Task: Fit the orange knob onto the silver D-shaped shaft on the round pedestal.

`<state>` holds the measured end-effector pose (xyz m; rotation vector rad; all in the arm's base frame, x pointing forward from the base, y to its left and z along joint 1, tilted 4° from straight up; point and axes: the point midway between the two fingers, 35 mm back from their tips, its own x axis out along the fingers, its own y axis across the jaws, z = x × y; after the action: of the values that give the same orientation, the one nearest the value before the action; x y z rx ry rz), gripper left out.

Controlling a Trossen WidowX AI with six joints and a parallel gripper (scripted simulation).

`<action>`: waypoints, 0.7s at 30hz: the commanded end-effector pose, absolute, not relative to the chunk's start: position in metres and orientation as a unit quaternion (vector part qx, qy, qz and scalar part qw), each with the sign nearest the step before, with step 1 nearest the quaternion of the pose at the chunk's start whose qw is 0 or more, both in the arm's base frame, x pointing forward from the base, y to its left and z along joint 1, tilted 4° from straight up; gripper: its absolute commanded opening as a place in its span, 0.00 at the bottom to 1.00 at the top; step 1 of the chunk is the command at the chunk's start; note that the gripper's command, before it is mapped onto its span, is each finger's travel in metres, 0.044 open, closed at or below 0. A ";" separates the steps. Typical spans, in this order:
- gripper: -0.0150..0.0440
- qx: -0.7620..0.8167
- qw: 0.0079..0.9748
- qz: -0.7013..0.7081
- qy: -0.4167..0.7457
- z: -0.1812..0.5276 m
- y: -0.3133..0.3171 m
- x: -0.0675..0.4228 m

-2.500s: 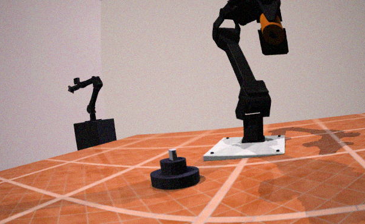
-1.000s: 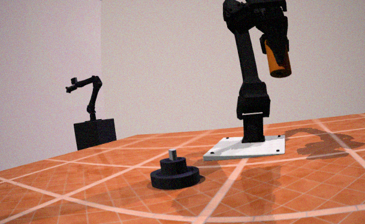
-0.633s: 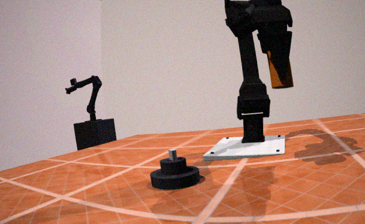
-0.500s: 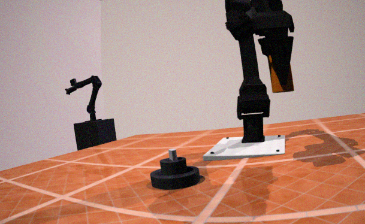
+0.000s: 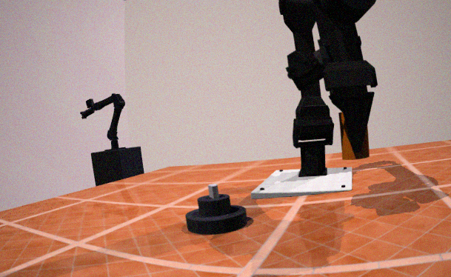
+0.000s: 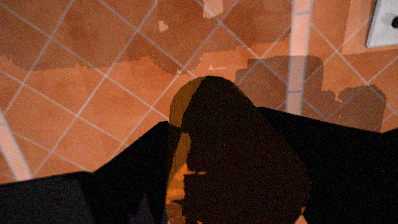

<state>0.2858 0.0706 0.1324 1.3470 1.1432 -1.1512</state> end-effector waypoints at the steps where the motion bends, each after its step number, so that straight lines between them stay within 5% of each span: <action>1: 0.25 0.554 0.491 -0.476 0.474 0.115 0.073 0.289; 18: 0.25 0.550 0.486 -0.481 0.479 0.055 0.074 0.296; 21: 0.39 0.548 0.487 -0.482 0.479 0.057 0.074 0.296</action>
<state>0.2962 0.0742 0.0565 1.3351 1.1631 -1.1711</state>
